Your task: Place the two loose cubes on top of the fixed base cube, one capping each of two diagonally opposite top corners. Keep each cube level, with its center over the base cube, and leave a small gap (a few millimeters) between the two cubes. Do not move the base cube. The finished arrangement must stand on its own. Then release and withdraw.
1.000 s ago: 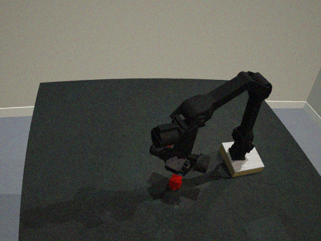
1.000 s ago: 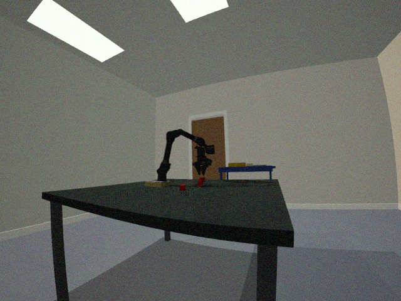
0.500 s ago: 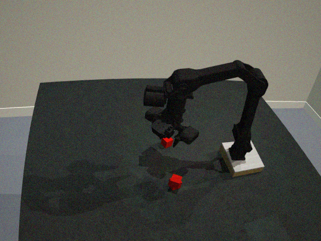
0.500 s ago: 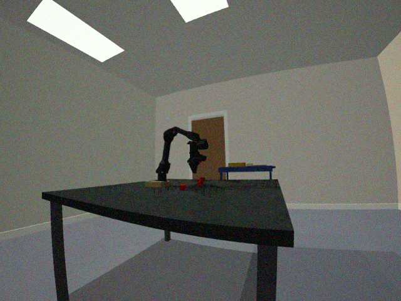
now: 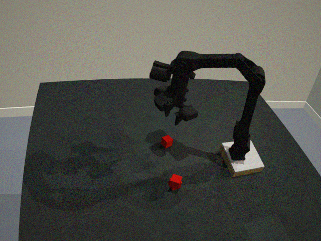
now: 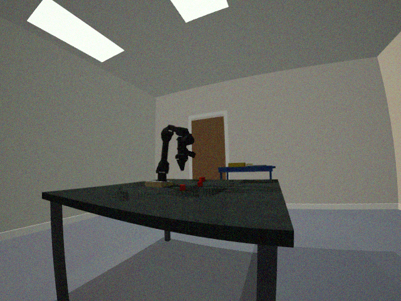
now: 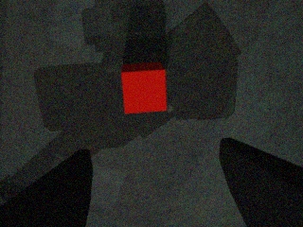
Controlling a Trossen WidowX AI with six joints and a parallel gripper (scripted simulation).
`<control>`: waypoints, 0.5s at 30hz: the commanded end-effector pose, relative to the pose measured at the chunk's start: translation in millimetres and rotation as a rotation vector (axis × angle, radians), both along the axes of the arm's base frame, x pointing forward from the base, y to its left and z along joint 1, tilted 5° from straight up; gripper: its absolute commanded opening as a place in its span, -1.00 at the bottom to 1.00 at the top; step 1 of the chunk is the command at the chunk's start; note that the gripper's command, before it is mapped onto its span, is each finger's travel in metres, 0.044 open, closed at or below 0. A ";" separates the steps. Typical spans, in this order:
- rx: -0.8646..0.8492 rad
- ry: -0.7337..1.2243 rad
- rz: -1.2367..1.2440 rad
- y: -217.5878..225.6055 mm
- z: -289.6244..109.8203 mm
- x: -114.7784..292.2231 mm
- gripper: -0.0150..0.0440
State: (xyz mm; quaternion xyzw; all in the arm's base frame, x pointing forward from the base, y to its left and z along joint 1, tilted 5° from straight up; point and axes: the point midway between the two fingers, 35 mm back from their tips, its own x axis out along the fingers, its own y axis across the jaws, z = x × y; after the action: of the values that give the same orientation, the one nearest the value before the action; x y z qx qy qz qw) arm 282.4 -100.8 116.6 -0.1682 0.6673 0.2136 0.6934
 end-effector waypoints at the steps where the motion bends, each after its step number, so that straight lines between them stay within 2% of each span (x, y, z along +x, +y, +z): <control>1: -0.001 0.002 0.005 -0.4 -11.7 0.6 0.41; 6: 0.000 0.002 0.005 3.0 -54.6 0.6 0.41; 15: 0.000 0.002 0.005 4.7 -74.8 0.2 0.41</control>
State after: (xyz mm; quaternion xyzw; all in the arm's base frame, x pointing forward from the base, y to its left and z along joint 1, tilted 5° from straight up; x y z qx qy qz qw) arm 284.7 -97.2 50.9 -0.1734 0.6637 0.2152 0.6951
